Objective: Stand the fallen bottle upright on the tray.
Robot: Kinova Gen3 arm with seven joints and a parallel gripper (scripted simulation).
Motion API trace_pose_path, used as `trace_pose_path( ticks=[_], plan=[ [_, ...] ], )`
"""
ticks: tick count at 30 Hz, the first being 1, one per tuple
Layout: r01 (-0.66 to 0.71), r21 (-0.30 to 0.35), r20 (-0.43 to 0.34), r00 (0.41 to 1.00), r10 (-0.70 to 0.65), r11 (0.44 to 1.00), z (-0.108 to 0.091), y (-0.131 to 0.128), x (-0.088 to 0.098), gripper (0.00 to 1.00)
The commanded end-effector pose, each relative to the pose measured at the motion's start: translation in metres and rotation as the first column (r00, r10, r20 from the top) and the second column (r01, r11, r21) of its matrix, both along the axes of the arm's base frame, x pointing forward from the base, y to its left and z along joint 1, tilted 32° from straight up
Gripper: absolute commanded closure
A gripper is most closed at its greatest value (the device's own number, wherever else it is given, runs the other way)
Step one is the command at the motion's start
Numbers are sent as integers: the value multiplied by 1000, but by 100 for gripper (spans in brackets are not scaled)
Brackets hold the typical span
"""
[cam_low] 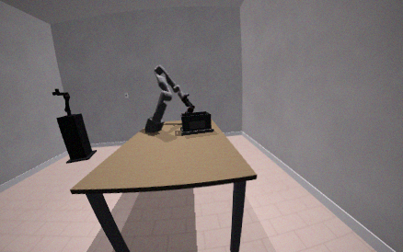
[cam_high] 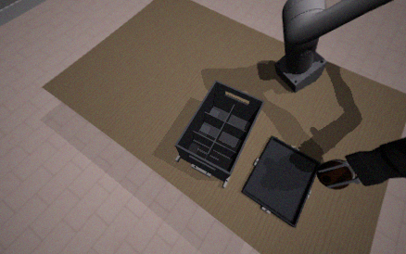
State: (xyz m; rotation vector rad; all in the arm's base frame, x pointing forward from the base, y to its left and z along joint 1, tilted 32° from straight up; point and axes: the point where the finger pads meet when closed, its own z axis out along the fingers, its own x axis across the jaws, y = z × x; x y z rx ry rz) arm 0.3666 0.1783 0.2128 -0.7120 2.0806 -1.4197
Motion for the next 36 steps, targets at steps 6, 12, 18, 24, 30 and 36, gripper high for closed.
trace_pose_path(
  ticks=[6, 12, 18, 24, 30, 36],
  plan=[
    [-1, 1, 0, 1000, 1, 1000, 0, 0, 0, 100],
    [-1, 1, 0, 1000, 1, 1000, 0, 0, 0, 100],
    [-1, 1, 0, 1000, 1, 1000, 0, 0, 0, 100],
    [-1, 0, 1, 1000, 1, 1000, 0, 0, 0, 100],
    [1, -9, 9, 1000, -1, 1000, 0, 0, 0, 100],
    [4, -22, 21, 1000, -3, 1000, 0, 1, 0, 100]
  ],
)
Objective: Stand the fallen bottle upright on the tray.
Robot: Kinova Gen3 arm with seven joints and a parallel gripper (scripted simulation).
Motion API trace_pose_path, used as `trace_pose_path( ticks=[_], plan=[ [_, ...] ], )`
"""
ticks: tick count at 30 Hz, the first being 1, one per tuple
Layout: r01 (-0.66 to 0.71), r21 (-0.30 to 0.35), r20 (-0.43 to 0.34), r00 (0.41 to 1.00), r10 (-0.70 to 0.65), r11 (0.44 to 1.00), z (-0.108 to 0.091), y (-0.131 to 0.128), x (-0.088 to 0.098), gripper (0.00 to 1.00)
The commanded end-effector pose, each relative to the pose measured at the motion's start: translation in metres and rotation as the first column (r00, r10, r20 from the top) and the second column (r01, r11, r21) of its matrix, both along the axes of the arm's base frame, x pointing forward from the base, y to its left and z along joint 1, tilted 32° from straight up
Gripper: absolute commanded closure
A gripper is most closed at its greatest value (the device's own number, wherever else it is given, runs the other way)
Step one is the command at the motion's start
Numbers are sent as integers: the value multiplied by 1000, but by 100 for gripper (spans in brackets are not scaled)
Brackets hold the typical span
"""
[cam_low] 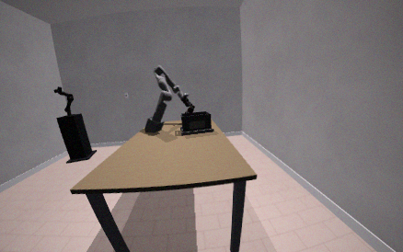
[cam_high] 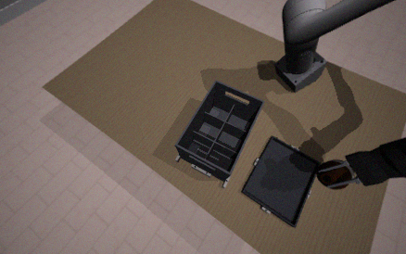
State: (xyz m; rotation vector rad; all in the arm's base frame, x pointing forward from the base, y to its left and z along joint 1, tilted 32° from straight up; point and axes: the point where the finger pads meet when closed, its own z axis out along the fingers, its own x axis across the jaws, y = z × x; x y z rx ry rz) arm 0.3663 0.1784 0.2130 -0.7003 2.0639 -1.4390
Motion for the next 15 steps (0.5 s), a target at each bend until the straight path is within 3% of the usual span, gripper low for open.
trace_pose_path(
  ticks=[1, 15],
  plan=[
    [0, -12, 9, 1000, 0, 1000, 0, 0, 0, 100],
    [13, -72, 65, 998, -8, 997, 0, 1, 0, 100]
  ],
)
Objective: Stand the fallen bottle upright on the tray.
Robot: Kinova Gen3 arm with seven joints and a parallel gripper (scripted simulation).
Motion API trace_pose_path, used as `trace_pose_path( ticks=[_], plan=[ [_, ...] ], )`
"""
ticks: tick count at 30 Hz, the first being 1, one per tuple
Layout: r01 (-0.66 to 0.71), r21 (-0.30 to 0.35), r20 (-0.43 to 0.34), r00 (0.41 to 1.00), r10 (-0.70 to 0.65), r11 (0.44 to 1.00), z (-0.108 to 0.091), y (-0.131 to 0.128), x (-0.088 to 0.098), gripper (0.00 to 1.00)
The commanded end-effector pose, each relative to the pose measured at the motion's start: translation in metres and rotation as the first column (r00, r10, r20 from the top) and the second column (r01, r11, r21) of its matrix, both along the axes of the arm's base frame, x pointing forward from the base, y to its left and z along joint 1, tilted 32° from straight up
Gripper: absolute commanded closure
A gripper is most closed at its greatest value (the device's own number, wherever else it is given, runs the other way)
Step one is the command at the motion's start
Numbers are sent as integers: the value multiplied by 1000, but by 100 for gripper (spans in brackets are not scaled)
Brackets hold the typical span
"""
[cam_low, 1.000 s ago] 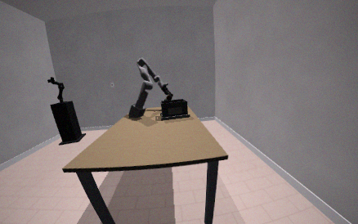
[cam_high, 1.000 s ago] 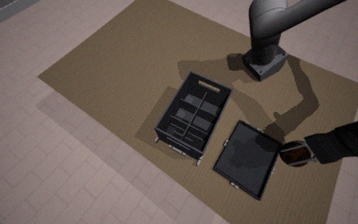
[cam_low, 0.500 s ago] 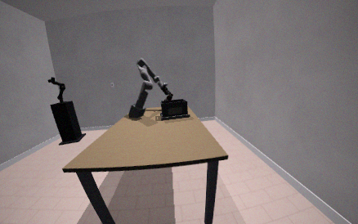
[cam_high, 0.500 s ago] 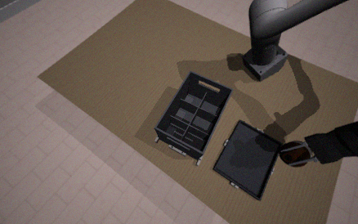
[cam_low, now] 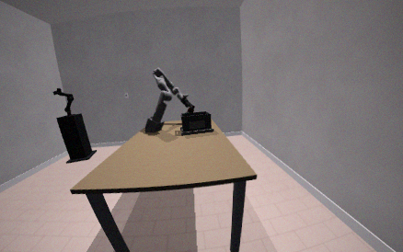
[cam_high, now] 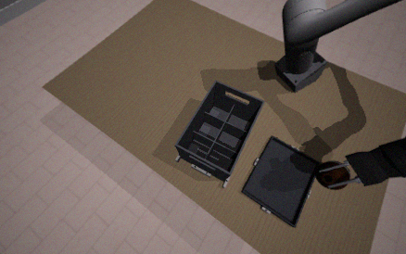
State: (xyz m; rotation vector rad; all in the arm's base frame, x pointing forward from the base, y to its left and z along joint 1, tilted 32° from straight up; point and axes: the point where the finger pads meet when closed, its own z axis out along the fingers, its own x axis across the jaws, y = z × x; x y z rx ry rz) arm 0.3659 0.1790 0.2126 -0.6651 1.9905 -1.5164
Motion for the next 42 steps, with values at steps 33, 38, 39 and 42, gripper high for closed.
trace_pose_path(
  ticks=[33, 38, 39, 42],
  plan=[
    [7, -51, 45, 999, -4, 999, 0, 0, 0, 100],
    [7, -51, 45, 999, -4, 999, 0, 0, 0, 100],
    [7, -51, 45, 999, -4, 999, 0, 0, 0, 100],
    [7, -51, 45, 999, -4, 999, 0, 0, 0, 100]
  ],
)
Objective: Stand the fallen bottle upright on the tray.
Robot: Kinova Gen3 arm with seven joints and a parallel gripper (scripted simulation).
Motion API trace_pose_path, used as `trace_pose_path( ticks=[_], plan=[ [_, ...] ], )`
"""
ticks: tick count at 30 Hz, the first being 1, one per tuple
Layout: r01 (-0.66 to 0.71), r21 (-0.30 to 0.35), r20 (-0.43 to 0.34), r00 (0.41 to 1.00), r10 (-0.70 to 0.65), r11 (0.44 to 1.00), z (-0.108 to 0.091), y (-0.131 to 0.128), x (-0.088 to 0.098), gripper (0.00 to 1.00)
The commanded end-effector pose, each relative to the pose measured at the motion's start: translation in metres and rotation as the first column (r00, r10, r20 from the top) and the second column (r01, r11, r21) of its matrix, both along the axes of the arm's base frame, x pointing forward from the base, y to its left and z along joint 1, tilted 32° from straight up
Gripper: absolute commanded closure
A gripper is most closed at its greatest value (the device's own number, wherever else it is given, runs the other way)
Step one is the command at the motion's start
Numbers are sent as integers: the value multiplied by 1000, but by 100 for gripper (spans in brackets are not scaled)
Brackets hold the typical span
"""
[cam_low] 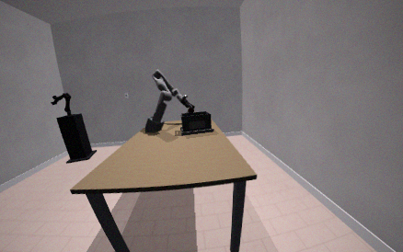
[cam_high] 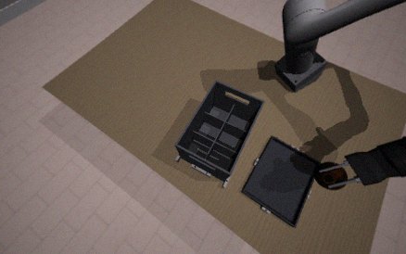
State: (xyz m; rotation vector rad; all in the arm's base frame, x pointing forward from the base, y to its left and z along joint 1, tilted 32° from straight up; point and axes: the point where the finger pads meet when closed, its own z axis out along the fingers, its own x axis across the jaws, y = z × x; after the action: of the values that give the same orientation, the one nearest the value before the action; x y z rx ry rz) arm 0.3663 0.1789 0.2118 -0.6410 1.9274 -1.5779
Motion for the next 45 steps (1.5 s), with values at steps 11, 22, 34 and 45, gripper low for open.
trace_pose_path(
  ticks=[11, 22, 34, 45],
  plan=[
    [-1, 1, 0, 1000, 1, 1000, 0, 0, 0, 100],
    [1, -9, 9, 1000, -1, 1000, 0, 0, 0, 100],
    [10, -49, 47, 999, -8, 999, 0, 1, 0, 100],
    [21, -94, 90, 996, -12, 995, 0, 1, 0, 100]
  ],
)
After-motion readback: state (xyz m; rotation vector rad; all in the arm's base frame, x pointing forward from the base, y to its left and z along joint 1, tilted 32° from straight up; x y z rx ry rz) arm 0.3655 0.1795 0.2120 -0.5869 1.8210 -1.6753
